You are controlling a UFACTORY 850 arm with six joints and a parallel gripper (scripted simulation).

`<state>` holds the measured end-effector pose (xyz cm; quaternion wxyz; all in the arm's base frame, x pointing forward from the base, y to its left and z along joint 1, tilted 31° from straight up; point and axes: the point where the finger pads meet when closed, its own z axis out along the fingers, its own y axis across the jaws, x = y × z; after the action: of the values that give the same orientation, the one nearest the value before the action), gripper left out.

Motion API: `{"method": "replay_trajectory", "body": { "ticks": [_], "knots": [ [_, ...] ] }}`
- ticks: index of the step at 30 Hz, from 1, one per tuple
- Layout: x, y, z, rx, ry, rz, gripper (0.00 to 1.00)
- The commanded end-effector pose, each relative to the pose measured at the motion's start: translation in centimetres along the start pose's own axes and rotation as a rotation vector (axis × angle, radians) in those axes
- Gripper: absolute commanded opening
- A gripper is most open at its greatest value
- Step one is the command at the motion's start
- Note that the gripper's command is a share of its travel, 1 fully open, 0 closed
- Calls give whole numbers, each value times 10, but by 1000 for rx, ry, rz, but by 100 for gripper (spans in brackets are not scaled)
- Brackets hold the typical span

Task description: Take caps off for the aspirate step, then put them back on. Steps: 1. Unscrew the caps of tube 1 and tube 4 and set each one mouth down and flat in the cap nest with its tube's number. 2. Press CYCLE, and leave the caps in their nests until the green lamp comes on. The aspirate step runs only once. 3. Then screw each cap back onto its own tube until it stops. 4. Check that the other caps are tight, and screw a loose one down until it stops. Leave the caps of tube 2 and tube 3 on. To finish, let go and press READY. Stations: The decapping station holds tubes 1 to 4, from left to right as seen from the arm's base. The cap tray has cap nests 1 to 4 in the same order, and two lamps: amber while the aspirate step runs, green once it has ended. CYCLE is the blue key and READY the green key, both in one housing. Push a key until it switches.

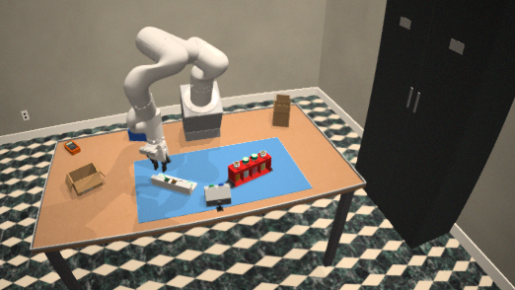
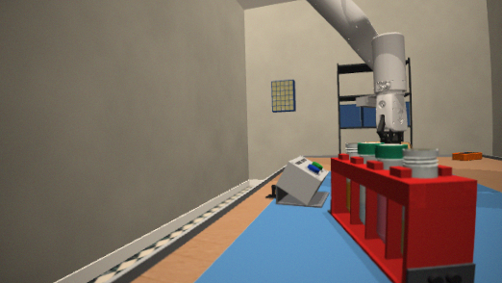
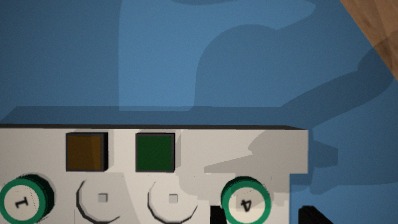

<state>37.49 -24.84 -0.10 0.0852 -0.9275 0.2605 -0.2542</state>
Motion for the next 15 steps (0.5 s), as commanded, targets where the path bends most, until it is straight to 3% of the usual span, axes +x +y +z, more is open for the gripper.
{"method": "replay_trajectory", "body": {
  "ticks": [1,15],
  "knots": [
    [1,0,-29,1,0,0,46],
    [1,0,-89,1,0,0,46]
  ]
}}
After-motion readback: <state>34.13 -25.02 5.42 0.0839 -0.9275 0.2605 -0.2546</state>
